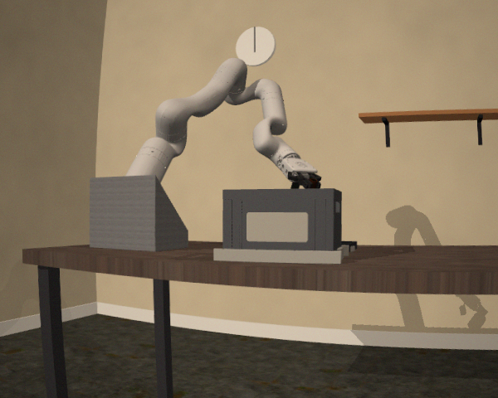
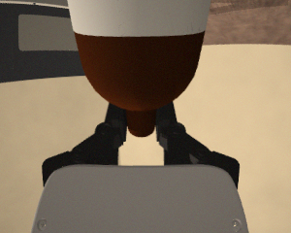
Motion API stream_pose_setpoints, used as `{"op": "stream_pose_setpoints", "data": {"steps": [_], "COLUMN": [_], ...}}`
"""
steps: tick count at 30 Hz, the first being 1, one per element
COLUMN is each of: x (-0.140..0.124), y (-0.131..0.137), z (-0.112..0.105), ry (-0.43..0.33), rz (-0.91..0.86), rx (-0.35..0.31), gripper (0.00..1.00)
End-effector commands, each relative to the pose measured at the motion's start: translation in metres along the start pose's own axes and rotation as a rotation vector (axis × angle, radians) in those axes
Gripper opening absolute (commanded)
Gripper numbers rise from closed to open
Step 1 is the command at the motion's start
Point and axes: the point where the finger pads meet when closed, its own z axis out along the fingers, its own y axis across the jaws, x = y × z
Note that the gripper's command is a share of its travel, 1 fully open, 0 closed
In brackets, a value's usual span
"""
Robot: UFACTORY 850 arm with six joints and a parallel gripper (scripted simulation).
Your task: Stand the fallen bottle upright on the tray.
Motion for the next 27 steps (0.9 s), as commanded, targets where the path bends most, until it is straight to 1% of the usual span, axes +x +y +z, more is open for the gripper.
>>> {"op": "stream_pose_setpoints", "data": {"steps": [1, 27], "x": [-0.0007, -0.0007], "y": [0.0003, 0.0003], "z": [-0.0003, -0.0003], "ry": [-0.009, -0.023], "rz": [0.000, 0.000], "rx": [0.002, 0.002], "gripper": [0.00, 0.00]}}
